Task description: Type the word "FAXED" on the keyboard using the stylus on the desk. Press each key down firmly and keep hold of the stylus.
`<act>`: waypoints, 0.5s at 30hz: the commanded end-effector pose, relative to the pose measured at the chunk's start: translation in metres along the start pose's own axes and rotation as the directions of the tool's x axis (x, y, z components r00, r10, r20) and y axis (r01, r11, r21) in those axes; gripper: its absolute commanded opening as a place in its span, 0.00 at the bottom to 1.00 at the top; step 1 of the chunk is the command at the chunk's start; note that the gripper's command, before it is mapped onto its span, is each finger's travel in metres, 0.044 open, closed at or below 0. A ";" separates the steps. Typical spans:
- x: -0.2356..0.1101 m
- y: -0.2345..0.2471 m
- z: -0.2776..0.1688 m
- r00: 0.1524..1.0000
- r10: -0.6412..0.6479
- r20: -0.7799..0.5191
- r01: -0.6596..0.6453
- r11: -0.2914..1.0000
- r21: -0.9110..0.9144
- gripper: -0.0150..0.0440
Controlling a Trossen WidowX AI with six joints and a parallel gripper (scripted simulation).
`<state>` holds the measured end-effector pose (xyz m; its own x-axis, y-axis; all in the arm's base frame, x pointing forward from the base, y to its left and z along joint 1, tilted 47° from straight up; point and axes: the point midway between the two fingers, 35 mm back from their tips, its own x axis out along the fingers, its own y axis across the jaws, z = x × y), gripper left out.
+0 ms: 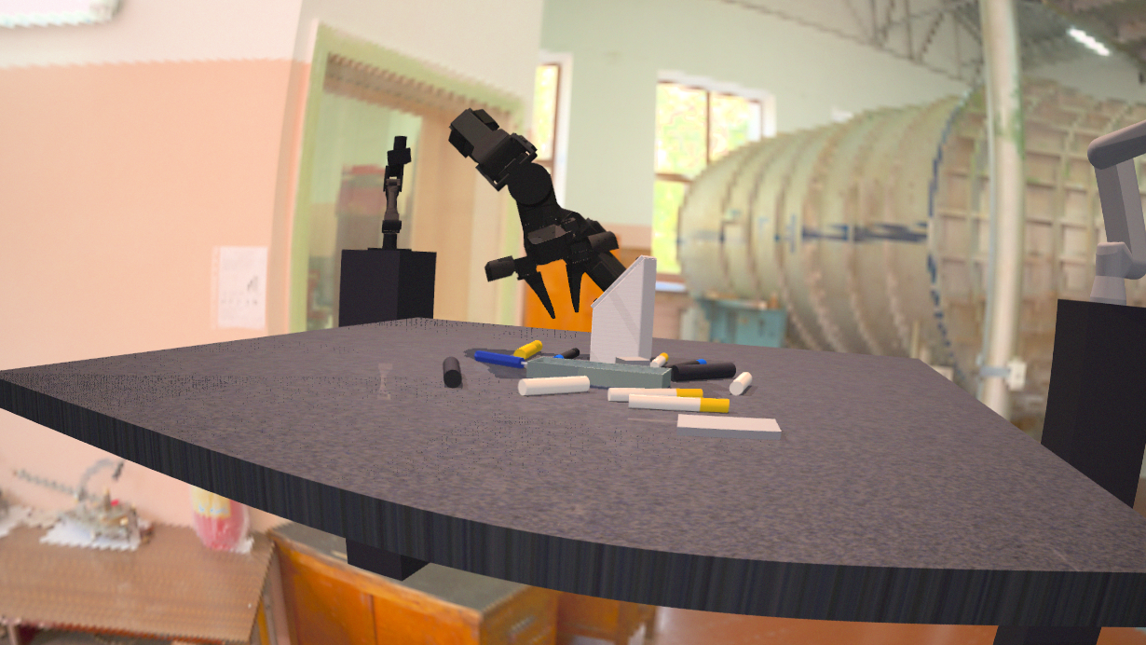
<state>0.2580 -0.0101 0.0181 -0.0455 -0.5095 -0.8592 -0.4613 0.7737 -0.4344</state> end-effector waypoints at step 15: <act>-0.002 -0.077 -0.118 0.952 0.079 0.297 0.170 0.669 -0.723 0.51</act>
<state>0.2246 -0.0816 0.0666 0.0545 -0.3504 -0.9350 -0.8215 0.5166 -0.2414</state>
